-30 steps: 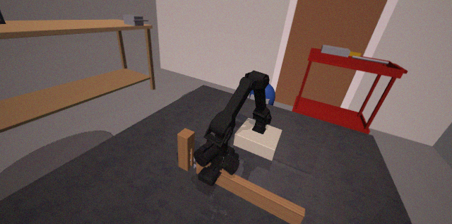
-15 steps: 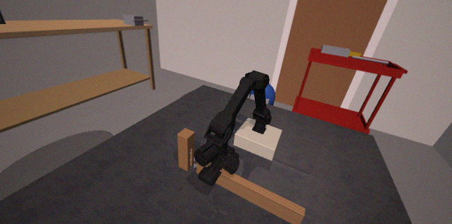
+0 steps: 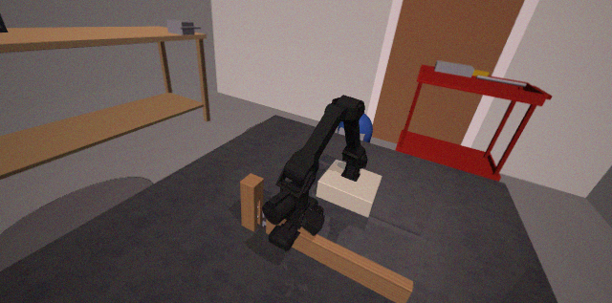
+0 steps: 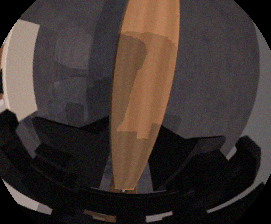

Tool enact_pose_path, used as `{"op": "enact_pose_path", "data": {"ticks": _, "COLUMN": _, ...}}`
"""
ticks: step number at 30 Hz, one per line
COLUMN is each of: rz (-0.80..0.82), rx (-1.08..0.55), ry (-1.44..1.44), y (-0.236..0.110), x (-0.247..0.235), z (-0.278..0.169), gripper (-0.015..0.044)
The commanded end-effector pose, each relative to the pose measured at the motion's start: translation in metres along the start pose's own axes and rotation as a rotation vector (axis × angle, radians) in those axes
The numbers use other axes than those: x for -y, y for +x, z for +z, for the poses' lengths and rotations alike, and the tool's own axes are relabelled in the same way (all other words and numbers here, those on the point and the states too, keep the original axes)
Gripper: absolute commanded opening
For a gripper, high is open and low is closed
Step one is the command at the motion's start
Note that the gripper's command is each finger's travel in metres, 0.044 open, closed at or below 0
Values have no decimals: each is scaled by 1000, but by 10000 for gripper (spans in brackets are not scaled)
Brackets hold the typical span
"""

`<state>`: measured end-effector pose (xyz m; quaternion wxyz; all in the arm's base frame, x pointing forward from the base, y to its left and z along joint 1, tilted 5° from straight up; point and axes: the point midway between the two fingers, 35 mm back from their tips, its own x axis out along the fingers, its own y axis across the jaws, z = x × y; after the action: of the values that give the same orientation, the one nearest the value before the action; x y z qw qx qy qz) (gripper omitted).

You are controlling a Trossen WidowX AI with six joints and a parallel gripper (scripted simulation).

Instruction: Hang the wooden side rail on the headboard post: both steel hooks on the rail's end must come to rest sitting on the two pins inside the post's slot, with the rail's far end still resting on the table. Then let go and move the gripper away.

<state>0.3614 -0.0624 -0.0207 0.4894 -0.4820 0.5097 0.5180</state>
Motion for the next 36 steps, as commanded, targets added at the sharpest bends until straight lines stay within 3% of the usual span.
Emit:
{"op": "enact_pose_path", "data": {"ticks": 1, "rz": -13, "rx": 1, "ry": -6, "y": -5, "x": 3, "z": 0, "gripper": 0}}
{"op": "enact_pose_path", "data": {"ticks": 36, "rz": -13, "rx": 1, "ry": -6, "y": -11, "x": 3, "z": 0, "gripper": 0}}
